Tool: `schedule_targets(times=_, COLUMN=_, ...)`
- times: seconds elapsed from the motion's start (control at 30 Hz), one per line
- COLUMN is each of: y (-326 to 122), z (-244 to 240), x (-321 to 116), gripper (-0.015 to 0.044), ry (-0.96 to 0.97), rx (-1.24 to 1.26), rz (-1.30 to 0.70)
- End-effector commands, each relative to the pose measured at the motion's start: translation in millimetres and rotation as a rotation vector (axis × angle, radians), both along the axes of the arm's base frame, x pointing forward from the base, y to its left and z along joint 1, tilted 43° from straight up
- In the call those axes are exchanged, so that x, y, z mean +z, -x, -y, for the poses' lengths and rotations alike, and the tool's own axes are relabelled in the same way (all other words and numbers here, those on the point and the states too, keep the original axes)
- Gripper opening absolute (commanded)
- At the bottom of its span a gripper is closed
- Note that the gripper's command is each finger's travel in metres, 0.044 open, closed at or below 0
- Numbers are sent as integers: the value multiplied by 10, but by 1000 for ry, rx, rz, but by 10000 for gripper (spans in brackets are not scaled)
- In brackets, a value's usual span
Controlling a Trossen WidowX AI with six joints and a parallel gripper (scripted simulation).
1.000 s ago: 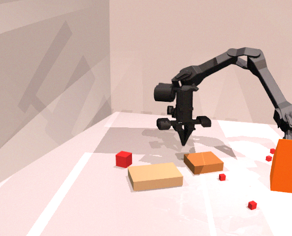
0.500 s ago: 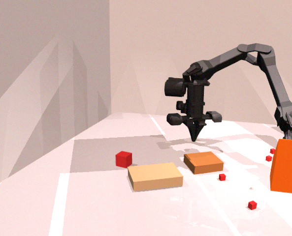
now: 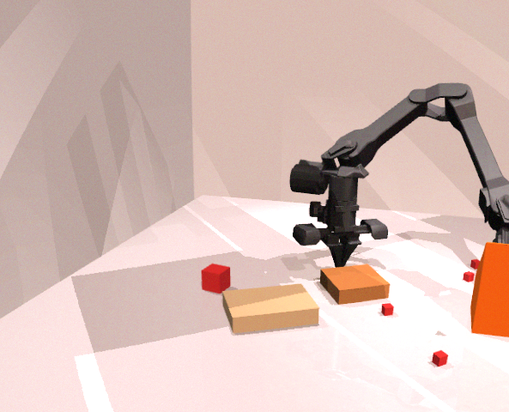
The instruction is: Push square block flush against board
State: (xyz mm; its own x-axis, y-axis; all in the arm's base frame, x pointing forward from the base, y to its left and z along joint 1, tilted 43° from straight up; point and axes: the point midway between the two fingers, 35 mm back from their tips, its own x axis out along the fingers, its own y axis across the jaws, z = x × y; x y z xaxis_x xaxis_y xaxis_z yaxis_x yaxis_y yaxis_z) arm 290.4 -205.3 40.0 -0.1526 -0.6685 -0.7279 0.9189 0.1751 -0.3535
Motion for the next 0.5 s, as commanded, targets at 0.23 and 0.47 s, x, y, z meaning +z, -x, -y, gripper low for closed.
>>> schedule_targets(times=0.23, y=38, z=-76, x=-91, gripper=0, ry=-5, rx=2, rz=-3)
schedule_targets(times=0.47, y=59, z=-134, x=-140, gripper=0, ry=-7, rx=2, rz=-3)
